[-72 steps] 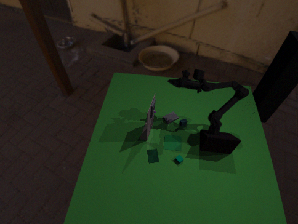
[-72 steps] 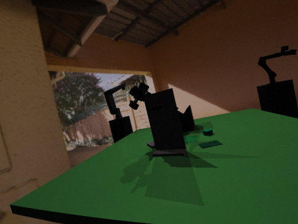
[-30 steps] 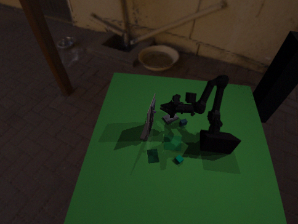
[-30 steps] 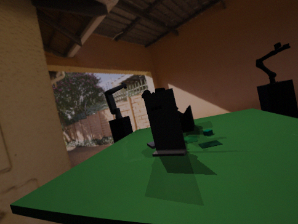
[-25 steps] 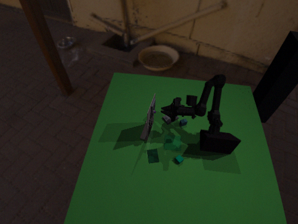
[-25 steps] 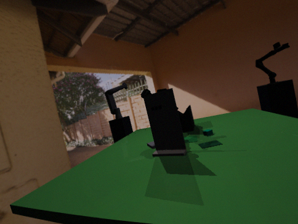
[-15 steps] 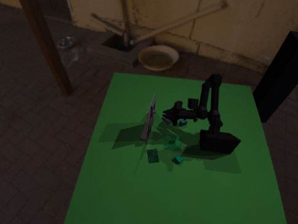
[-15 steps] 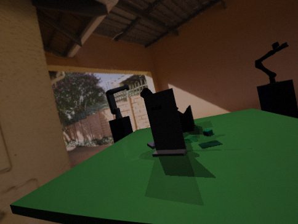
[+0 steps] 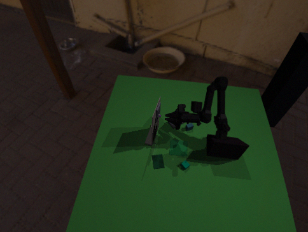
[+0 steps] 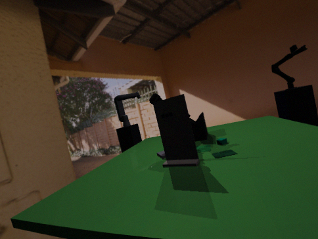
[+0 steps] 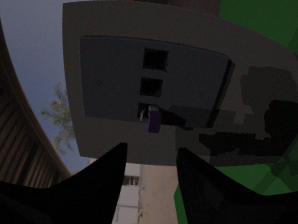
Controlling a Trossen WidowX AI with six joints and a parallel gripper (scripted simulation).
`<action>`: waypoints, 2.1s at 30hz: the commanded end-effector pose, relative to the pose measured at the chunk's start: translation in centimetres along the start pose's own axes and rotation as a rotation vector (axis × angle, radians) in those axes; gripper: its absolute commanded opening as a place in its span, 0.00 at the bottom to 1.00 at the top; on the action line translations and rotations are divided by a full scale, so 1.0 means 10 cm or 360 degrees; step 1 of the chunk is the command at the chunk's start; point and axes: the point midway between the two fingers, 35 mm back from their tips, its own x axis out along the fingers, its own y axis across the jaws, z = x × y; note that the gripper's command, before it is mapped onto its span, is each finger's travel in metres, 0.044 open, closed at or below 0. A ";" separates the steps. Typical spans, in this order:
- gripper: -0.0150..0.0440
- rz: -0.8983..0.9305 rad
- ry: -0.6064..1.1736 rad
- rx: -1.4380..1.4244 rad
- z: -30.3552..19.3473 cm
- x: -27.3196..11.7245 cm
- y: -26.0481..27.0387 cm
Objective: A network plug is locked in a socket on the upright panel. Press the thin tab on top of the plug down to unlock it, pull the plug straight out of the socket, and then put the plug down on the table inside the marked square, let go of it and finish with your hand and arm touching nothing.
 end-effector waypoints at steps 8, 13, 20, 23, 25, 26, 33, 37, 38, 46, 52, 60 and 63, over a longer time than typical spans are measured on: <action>0.52 0.0007 0.0005 0.0007 0.04 0.17 0.01; 0.52 0.0008 0.0005 0.0007 0.06 0.24 0.01; 0.52 0.0008 0.0004 0.0007 0.10 0.35 0.00; 0.52 0.0008 0.0004 0.0007 0.11 0.37 0.00; 0.50 0.0008 0.0004 0.0007 0.11 0.37 0.00; 0.48 0.0008 0.0004 0.0007 0.11 0.37 0.00; 0.41 0.0008 0.0004 0.0007 0.11 0.37 0.00; 0.36 0.0008 0.0004 0.0007 0.11 0.37 0.00; 0.35 0.0008 0.0004 0.0007 0.11 0.37 0.00; 0.26 0.0008 0.0004 0.0007 0.11 0.37 0.00; 0.25 0.0008 0.0004 0.0007 0.11 0.36 0.00; 0.25 0.0008 0.0004 0.0007 0.10 0.32 0.00; 0.25 0.0008 0.0004 0.0007 0.09 0.30 0.00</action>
